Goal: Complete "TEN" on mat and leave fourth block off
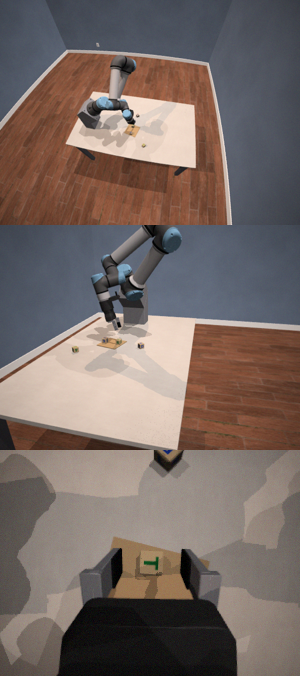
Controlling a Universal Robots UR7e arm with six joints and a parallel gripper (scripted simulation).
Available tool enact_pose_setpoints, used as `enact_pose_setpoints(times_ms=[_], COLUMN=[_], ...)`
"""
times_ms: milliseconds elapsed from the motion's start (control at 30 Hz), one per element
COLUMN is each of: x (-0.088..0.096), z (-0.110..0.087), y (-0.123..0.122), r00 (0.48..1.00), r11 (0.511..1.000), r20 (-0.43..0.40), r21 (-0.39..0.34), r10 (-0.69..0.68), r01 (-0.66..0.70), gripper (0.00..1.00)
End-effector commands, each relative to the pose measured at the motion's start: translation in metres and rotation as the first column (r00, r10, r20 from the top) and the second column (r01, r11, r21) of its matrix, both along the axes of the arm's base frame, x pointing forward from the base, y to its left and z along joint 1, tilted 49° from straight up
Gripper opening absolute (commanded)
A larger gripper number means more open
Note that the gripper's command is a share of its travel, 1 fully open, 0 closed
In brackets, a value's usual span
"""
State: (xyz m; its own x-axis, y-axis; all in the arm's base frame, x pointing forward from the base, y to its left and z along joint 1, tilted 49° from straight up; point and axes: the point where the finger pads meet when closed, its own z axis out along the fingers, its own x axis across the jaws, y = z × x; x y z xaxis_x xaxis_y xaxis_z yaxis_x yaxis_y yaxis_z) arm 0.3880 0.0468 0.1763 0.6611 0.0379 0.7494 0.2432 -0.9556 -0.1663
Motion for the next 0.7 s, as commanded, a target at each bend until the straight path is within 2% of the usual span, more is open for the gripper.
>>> enact_pose_setpoints(times_ms=[0,233,367,433,567,667], x=[0.0,0.0,0.002,0.002,0.002,0.001], z=[0.0,0.0,0.0,0.0,-0.001,-0.001], y=[0.0,-0.002,-0.026,-0.026,-0.07,-0.092], r00=[1.0,1.0,1.0,1.0,1.0,1.0], r11=[1.0,1.0,1.0,1.0,1.0,1.0], r20=[0.001,0.0,-0.006,-0.006,-0.006,-0.001], r21=[0.0,-0.001,-0.003,-0.003,-0.003,-0.001], r10=[0.0,0.0,0.001,0.001,0.001,0.001], r01=[0.0,0.0,-0.001,-0.001,-0.001,-0.001], gripper=[1.0,1.0,1.0,1.0,1.0,1.0])
